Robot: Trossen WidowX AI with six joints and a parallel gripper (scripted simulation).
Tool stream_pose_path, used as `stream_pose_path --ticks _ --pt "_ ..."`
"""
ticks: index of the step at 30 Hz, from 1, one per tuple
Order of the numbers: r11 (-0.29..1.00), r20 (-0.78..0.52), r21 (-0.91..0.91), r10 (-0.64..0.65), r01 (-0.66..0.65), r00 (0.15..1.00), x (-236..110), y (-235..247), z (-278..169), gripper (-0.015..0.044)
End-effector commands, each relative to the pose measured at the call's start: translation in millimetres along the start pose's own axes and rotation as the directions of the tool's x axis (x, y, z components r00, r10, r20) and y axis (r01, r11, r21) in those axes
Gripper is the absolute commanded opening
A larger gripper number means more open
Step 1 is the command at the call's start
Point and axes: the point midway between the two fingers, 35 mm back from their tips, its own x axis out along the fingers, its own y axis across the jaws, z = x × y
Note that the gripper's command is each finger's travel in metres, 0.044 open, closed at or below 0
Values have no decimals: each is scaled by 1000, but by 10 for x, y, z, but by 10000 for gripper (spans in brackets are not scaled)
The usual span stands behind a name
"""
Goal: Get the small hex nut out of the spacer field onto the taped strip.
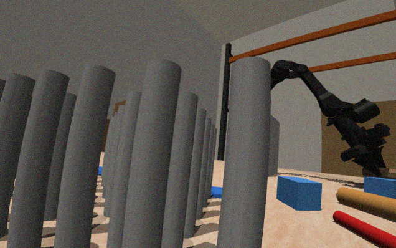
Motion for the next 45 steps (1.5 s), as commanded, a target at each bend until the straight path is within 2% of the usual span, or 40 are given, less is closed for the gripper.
stream_pose_path --ticks 1,13,21,26,45 --pt "1000 20 0 20 -20 1000 -286 167 239 0" --pt "999 20 31 6 -7 1000 -1135 354 668 0" --pt "999 21 52 9 -10 1000 -1212 335 710 0" --pt "988 28 149 28 -32 999 -1404 133 893 0" --pt "985 93 160 48 -62 995 -2121 -939 1445 0"
